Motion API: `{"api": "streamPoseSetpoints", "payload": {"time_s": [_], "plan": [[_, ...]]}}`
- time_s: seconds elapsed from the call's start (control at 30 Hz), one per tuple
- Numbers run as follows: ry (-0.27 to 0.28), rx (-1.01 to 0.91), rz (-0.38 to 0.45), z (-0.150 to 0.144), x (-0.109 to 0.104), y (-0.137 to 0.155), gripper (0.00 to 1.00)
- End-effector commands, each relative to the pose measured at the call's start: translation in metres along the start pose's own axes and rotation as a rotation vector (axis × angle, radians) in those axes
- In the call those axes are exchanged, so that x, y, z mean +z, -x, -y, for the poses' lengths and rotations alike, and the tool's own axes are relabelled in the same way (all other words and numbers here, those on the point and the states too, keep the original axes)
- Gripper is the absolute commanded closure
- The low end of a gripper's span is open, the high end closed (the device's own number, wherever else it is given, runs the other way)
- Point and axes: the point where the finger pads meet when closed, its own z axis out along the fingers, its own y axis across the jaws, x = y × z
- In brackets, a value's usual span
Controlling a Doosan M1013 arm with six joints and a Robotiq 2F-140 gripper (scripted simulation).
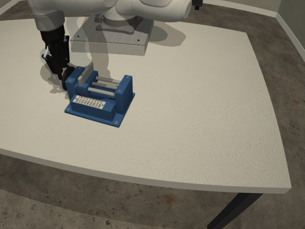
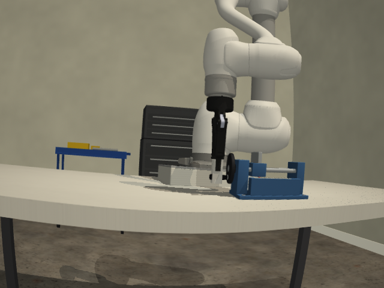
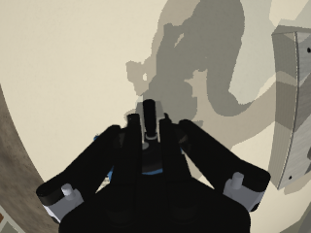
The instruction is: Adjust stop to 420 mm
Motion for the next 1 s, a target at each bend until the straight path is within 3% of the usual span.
{"api": "streamPoseSetpoints", "payload": {"time_s": [0.0, 0.97], "plan": [[-0.004, -0.004, -0.003, 0.007, 0.003, 0.000, 0.96], [-0.004, -0.004, -0.003, 0.033, -0.006, 0.000, 0.96]]}}
